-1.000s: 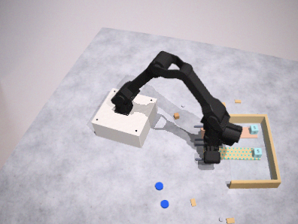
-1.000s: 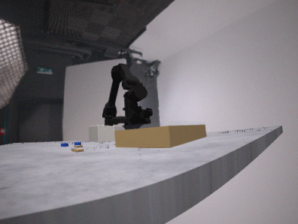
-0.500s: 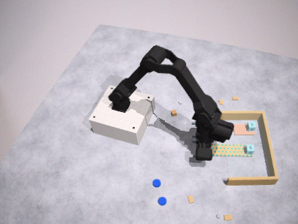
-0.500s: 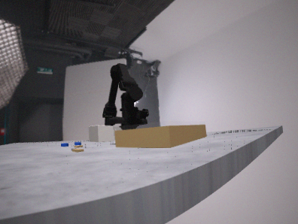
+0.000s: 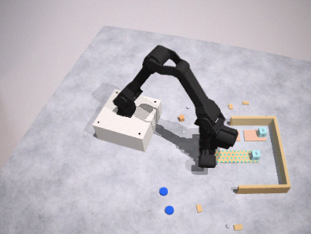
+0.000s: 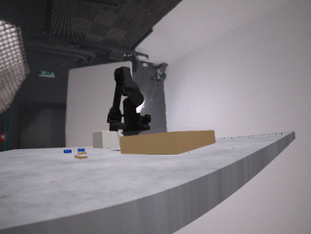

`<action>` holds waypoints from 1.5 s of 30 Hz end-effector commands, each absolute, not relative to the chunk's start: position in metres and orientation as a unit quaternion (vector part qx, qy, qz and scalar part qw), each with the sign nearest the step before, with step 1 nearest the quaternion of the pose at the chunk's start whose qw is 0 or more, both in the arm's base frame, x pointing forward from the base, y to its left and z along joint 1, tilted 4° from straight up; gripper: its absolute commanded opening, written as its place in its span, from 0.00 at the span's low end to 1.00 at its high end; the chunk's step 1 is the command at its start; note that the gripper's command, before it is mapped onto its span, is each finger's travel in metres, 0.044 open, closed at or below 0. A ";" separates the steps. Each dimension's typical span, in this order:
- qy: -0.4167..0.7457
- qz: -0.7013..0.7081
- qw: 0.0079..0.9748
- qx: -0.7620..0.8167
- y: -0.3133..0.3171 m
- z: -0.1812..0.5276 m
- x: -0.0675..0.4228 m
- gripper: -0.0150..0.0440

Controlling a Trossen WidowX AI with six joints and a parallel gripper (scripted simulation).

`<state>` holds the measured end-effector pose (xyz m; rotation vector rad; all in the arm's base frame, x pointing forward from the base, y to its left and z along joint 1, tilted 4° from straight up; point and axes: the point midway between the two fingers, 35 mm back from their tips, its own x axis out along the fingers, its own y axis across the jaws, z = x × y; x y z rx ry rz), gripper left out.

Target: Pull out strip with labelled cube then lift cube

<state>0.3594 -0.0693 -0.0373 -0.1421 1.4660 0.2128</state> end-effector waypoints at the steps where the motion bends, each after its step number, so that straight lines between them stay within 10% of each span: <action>1: 0.677 0.098 0.727 -0.063 -0.072 -0.045 0.345 0.25; 45: 0.679 0.097 0.725 -0.063 -0.088 -0.051 0.286 0.25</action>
